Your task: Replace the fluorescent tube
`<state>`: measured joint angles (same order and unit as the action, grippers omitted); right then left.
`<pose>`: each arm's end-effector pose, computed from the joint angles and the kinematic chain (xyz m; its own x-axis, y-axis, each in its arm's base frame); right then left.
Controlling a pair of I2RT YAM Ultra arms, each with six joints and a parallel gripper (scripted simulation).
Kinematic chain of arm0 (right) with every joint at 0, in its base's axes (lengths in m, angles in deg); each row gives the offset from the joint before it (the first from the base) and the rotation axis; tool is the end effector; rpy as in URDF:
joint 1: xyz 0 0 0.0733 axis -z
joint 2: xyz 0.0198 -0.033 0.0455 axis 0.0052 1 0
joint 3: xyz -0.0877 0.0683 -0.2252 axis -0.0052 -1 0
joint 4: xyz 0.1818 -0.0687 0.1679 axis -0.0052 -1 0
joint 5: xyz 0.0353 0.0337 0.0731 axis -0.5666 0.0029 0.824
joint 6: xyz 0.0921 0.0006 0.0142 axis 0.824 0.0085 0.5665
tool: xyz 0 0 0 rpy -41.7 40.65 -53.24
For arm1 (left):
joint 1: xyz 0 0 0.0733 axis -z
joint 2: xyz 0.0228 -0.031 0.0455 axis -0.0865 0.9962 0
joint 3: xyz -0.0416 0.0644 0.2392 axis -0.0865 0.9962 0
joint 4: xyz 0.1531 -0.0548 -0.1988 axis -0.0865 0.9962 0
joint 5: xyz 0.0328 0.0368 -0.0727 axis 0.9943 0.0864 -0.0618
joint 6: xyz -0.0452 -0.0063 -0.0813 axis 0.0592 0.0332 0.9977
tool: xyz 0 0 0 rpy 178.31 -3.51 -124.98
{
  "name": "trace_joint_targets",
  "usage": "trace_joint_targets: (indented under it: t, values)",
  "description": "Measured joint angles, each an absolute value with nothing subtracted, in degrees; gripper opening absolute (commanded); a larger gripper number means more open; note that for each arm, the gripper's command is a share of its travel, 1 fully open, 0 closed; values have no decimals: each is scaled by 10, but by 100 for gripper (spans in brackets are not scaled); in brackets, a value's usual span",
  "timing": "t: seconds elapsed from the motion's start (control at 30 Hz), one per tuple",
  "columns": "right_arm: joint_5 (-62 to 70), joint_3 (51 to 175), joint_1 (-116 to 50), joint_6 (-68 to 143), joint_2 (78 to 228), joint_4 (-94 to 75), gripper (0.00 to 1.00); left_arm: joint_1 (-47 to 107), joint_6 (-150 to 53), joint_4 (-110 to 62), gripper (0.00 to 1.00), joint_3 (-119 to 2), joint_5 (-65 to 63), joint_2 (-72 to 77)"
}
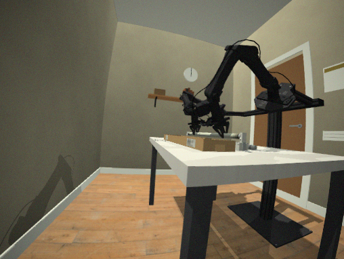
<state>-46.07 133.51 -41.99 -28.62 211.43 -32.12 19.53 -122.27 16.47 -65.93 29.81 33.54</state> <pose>0.3728 0.2536 -0.0032 0.0101 -0.8501 0.5265 -0.7968 -0.3250 -0.5094 0.3822 -0.0574 0.1082 -0.1695 0.9115 0.3748 0.9382 0.0328 0.3444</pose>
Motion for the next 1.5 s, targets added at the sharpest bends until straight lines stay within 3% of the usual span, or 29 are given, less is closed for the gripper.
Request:
trace_joint_targets:
  t: [1.5]
  values:
    - [-393,1576,-401,-199,2209,-615,11,177,-1180,390,11,-862,250,448]
